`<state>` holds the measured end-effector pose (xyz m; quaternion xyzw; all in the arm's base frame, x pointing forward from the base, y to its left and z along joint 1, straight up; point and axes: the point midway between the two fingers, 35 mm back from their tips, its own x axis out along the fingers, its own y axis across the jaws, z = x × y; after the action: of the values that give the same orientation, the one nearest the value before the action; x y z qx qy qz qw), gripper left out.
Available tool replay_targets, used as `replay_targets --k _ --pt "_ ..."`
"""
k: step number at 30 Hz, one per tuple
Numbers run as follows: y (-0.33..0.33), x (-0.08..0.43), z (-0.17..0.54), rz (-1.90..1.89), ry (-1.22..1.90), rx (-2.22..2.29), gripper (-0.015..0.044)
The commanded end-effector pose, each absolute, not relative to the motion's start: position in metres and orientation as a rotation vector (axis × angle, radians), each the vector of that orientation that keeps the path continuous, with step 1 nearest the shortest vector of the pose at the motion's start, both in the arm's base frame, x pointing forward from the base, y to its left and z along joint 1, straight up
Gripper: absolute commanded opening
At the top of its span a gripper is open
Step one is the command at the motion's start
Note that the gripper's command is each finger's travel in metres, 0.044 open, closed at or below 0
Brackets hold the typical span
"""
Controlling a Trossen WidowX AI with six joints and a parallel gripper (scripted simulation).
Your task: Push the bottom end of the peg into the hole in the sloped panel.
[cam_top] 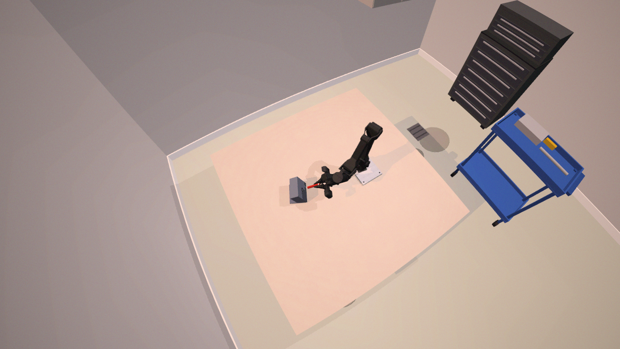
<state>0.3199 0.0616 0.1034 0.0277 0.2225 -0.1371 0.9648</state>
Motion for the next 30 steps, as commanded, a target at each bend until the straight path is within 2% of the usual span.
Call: replay_targets --k 1,30 --pt "0.061 0.321 0.099 -0.276 0.452 0.052 0.0" --pt "0.054 0.341 0.088 -0.272 0.426 0.058 0.0"
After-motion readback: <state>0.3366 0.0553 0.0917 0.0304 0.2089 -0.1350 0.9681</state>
